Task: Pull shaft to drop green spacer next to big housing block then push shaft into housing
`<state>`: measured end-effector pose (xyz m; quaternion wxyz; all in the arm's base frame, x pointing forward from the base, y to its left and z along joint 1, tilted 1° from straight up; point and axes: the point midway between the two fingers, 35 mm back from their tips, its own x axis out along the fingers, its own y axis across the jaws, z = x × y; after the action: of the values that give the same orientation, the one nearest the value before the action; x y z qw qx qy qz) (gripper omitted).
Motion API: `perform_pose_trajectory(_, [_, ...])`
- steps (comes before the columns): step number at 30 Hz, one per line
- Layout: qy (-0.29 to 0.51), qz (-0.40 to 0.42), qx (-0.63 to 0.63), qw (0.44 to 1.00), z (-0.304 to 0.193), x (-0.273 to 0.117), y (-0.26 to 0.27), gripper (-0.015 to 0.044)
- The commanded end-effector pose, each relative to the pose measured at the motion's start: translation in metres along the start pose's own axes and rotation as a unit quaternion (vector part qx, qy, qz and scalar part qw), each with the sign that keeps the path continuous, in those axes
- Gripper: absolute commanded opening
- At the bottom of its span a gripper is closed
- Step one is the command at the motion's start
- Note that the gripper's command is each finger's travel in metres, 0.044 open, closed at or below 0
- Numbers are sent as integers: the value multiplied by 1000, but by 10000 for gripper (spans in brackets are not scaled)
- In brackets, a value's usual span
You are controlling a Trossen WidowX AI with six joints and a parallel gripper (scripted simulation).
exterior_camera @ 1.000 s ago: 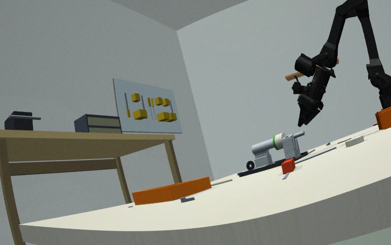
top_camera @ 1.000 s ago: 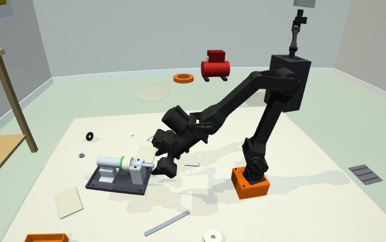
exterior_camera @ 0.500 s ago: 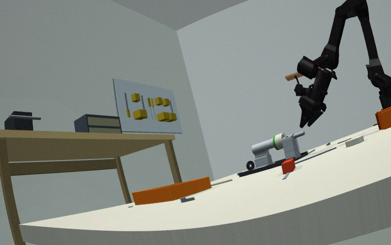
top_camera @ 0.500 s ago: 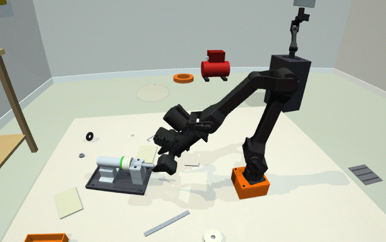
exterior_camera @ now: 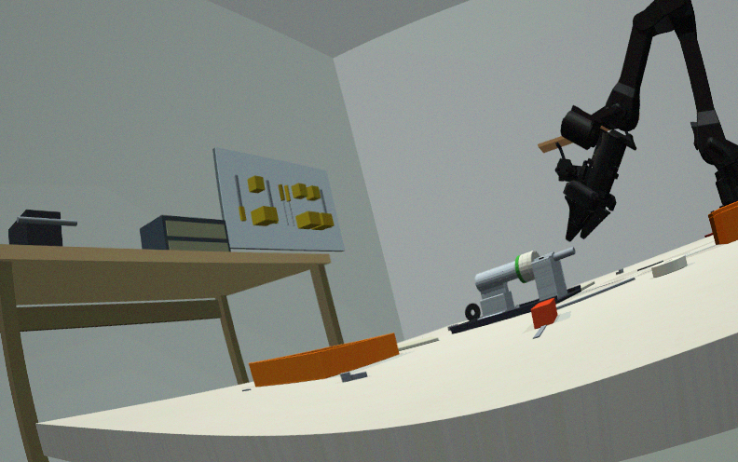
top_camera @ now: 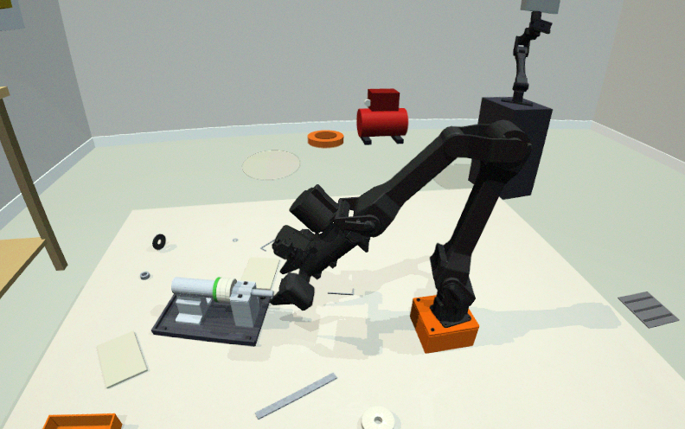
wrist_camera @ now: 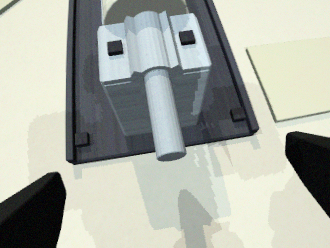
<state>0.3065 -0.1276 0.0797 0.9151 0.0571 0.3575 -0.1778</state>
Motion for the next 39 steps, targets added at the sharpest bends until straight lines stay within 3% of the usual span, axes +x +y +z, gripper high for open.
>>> perform_pose_trajectory(1, [0, 2, 2, 1000, 0, 0, 1, 440])
perform_pose_trajectory(39, [-1, 2, 2, 1000, 3, 12, 1, 440])
